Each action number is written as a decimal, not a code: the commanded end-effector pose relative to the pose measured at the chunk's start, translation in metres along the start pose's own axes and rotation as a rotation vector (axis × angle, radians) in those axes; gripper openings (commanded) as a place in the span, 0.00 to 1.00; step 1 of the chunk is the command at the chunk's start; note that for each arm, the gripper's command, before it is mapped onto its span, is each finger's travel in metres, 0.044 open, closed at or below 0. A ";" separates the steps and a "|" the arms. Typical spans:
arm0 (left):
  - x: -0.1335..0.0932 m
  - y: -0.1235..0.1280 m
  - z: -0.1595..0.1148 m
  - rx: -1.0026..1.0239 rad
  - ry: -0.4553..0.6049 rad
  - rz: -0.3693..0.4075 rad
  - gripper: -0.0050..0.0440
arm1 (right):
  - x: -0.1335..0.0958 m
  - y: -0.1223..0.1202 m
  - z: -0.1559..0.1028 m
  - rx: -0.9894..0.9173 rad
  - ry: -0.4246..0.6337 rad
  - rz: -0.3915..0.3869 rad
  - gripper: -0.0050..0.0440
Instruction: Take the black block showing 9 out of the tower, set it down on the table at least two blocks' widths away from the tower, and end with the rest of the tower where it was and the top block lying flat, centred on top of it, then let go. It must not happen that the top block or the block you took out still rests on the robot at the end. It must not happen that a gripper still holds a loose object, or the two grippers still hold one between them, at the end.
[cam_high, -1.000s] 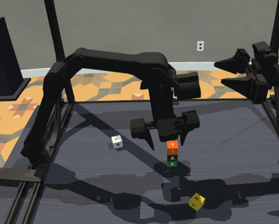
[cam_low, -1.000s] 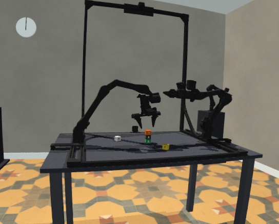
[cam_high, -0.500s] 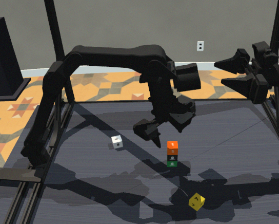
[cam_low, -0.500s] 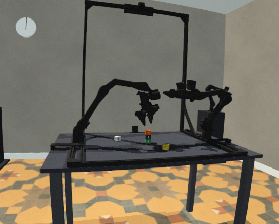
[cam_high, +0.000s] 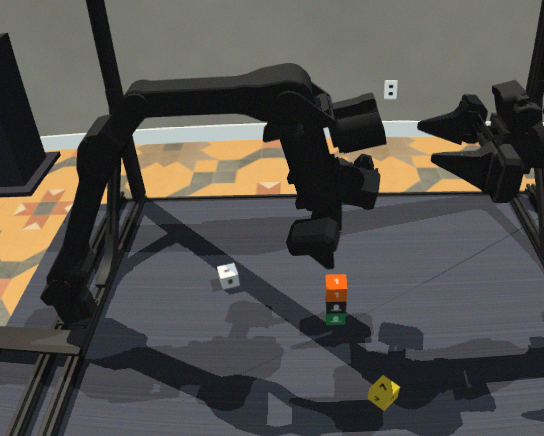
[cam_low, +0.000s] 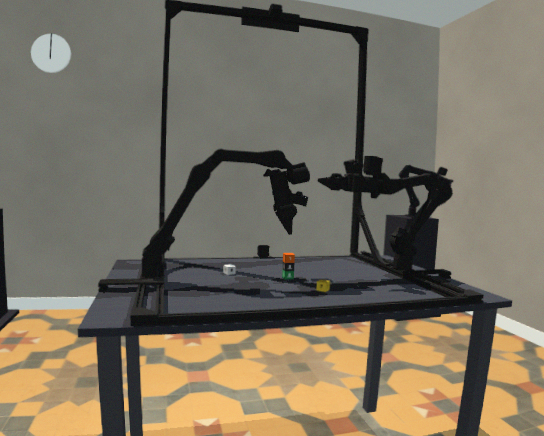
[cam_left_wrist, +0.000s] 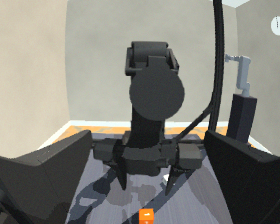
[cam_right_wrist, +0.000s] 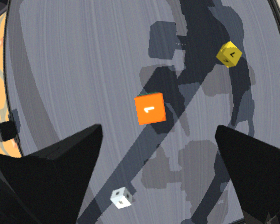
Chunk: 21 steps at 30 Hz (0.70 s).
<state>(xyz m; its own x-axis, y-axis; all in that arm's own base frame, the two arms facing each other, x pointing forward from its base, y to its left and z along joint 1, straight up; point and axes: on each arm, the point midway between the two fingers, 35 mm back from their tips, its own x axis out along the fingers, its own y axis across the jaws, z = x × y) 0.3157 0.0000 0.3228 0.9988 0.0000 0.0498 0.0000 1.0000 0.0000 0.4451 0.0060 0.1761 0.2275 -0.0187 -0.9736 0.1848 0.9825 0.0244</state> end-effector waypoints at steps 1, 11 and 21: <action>0.000 0.000 0.000 0.000 0.000 0.000 0.92 | -0.012 0.005 0.002 -0.186 -0.031 0.022 0.92; 0.000 0.000 0.000 0.000 0.000 0.000 0.92 | 0.072 0.003 -0.018 -0.186 -0.032 0.022 0.92; 0.000 0.000 0.000 0.000 0.000 0.000 0.92 | 0.088 0.003 -0.018 -0.186 -0.030 0.021 0.92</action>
<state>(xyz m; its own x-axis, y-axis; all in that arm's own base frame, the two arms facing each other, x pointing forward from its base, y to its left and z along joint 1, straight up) 0.3157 0.0000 0.3228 0.9988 0.0000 0.0498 0.0000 1.0000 0.0000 0.4500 0.0101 0.1014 0.2775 -0.0037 -0.9607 0.0097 1.0000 -0.0011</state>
